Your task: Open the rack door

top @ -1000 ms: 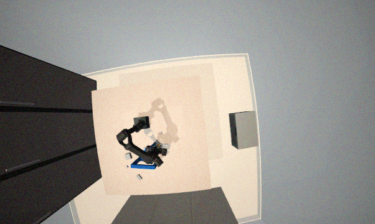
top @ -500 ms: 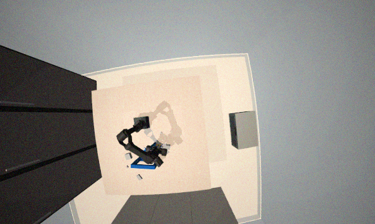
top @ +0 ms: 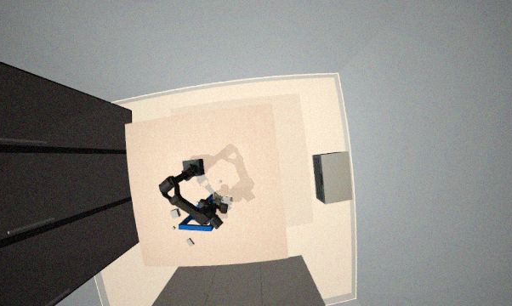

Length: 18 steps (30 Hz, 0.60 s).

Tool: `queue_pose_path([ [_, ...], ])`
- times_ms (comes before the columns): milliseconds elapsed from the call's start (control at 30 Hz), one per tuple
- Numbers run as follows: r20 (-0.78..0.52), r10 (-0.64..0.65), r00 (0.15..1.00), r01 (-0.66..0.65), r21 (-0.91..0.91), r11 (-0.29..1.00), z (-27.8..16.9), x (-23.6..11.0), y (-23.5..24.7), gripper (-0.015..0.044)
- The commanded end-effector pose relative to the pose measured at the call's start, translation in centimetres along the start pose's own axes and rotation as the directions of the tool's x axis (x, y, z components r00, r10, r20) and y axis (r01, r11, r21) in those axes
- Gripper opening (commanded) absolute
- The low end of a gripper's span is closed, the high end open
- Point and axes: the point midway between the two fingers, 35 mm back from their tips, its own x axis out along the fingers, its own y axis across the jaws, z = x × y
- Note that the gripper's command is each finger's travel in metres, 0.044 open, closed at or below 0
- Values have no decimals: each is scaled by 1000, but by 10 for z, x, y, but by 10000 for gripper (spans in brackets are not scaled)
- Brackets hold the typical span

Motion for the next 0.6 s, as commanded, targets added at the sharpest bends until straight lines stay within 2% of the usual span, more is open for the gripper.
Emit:
queue_pose_path([
  [0,5,-1,1000,1,4,1000,1,-7,0,289],
  [567,5,-1,1000,1,4,1000,1,-32,1,289],
])
